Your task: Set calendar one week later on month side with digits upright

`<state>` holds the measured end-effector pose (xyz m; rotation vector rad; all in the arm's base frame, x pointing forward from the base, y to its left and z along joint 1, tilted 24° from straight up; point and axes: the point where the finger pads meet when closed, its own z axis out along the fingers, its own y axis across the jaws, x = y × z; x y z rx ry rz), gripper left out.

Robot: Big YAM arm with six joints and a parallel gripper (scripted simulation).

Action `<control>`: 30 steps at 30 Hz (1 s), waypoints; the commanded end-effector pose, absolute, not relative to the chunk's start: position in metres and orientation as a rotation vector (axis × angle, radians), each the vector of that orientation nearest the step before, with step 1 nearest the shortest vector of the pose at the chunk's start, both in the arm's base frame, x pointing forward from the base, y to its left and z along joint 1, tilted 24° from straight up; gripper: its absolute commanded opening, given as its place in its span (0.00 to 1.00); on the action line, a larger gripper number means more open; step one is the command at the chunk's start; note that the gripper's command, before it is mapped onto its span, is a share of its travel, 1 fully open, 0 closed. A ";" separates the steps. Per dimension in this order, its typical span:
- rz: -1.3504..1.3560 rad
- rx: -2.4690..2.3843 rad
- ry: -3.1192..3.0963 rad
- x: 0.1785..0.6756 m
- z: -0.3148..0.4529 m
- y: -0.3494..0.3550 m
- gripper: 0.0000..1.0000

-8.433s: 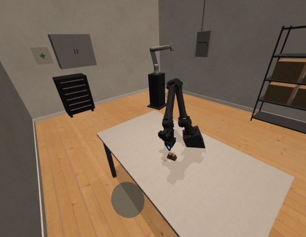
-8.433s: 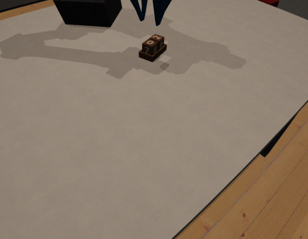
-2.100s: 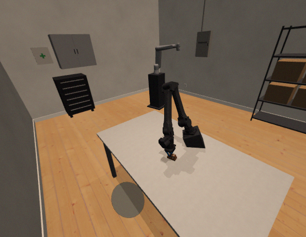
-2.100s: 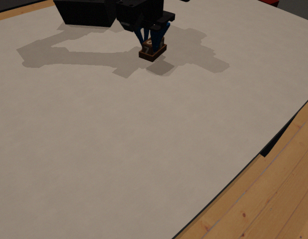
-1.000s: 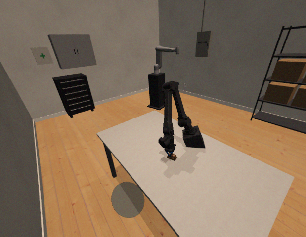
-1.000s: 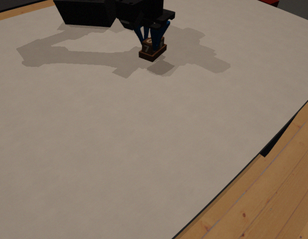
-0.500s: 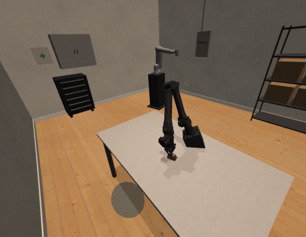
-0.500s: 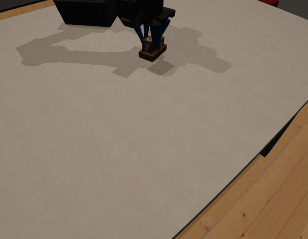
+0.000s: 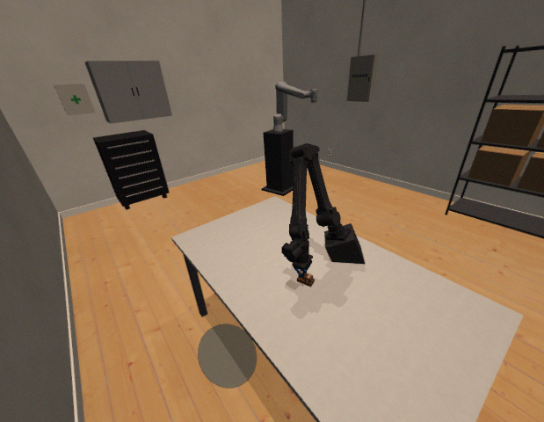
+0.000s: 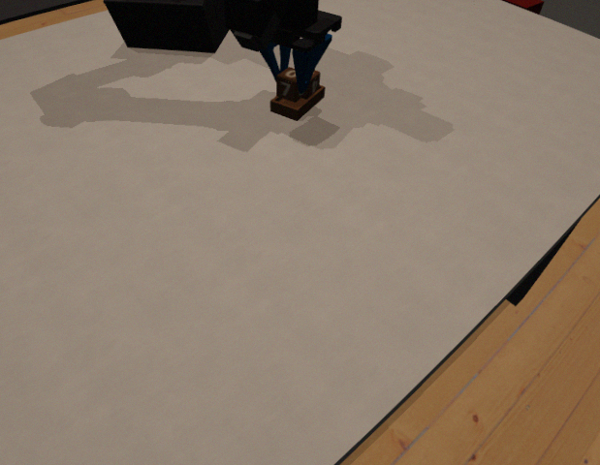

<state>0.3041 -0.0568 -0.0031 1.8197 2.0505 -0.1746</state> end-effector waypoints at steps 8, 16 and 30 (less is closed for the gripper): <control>-0.136 1.805 2.023 0.319 0.013 -0.052 0.26; -0.136 1.806 2.022 0.319 0.013 -0.052 0.26; -0.122 1.802 2.015 0.317 0.050 -0.039 0.26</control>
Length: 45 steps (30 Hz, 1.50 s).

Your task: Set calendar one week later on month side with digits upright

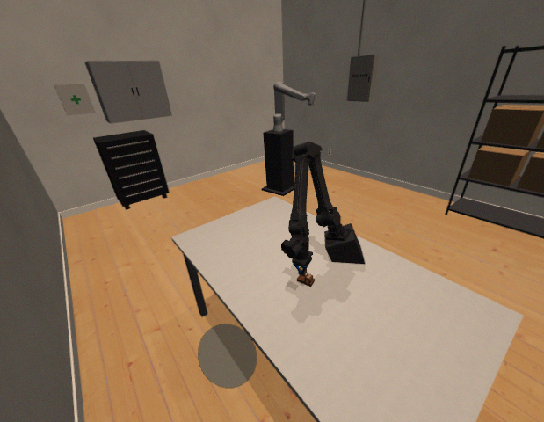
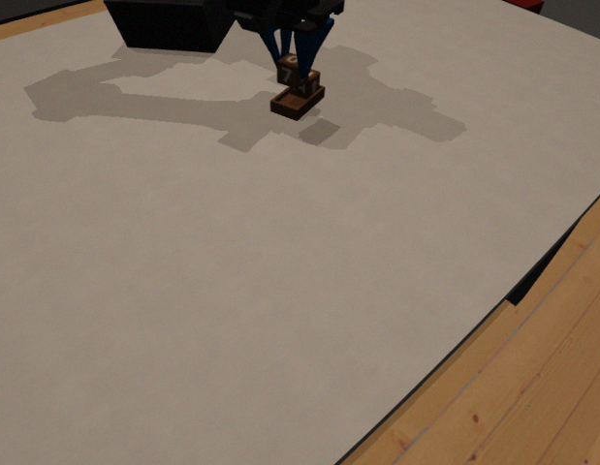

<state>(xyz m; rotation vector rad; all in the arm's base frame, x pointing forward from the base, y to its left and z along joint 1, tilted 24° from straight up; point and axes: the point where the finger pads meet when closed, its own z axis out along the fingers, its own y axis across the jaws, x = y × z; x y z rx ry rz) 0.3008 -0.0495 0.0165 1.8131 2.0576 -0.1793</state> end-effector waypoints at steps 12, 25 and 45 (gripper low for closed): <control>-0.131 1.807 2.024 0.299 0.092 -0.022 0.26; -0.133 1.812 2.020 0.302 0.095 -0.023 0.26; -0.262 1.290 2.417 0.303 0.096 -0.022 0.26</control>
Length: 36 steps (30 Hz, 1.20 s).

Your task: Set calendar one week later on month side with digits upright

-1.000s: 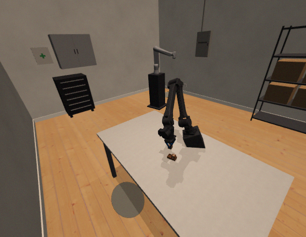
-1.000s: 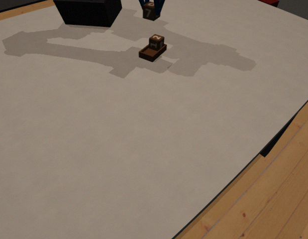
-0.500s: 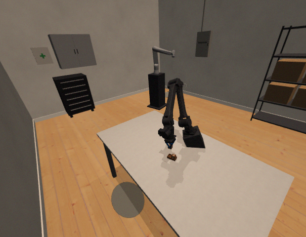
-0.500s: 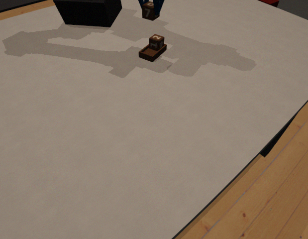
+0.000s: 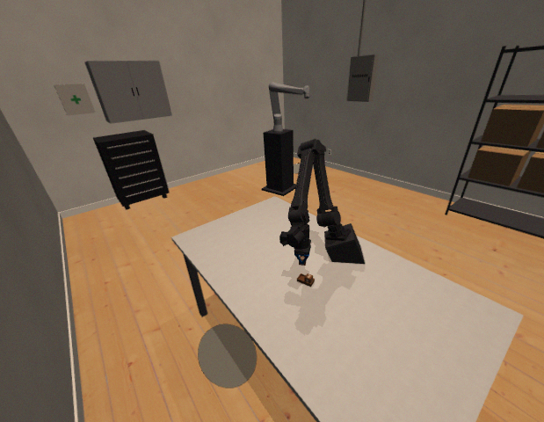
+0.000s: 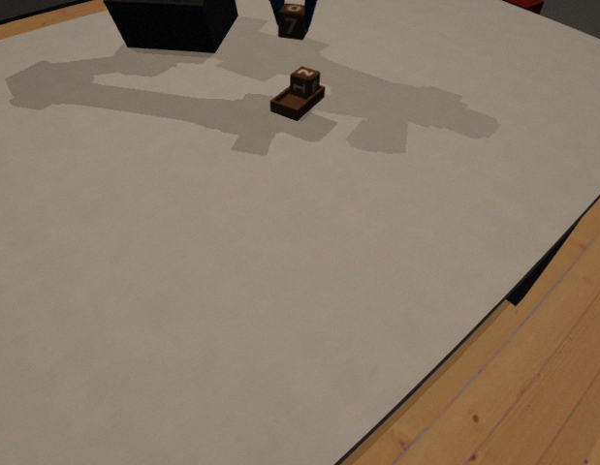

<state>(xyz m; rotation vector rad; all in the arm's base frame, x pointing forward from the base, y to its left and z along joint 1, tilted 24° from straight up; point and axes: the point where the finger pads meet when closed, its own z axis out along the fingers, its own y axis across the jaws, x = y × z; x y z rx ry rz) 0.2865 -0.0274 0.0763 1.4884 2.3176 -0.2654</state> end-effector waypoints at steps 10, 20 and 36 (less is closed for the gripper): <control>-0.345 0.917 2.610 0.301 0.094 -0.021 0.26; -0.414 0.550 2.740 0.301 0.095 -0.021 0.26; -0.516 -0.101 2.851 0.302 0.095 -0.021 0.26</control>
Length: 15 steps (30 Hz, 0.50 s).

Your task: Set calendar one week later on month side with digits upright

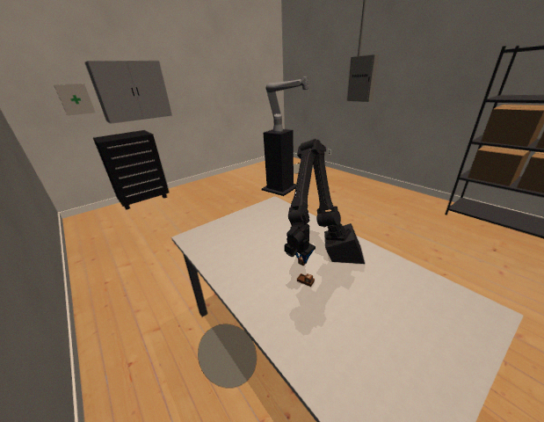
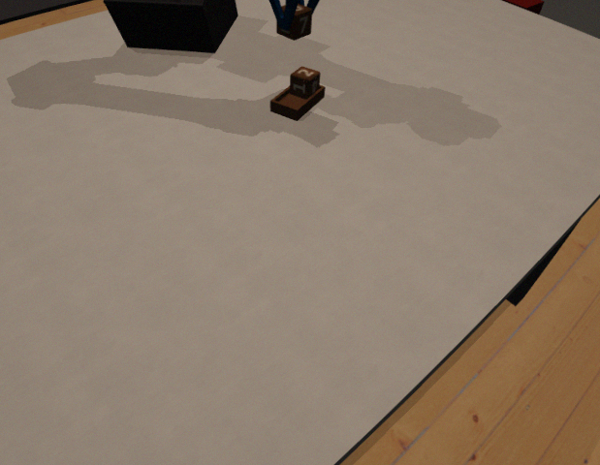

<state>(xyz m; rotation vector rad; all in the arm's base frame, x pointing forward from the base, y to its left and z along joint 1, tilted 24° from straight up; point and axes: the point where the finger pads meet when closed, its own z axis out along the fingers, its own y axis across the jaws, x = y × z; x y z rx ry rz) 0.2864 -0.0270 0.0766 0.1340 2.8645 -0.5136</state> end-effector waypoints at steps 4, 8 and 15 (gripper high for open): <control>-0.540 -0.279 2.857 0.302 0.096 -0.020 0.26; -0.560 -0.438 2.853 0.303 0.096 -0.021 0.26; -0.594 -0.738 2.824 0.303 0.096 -0.020 0.26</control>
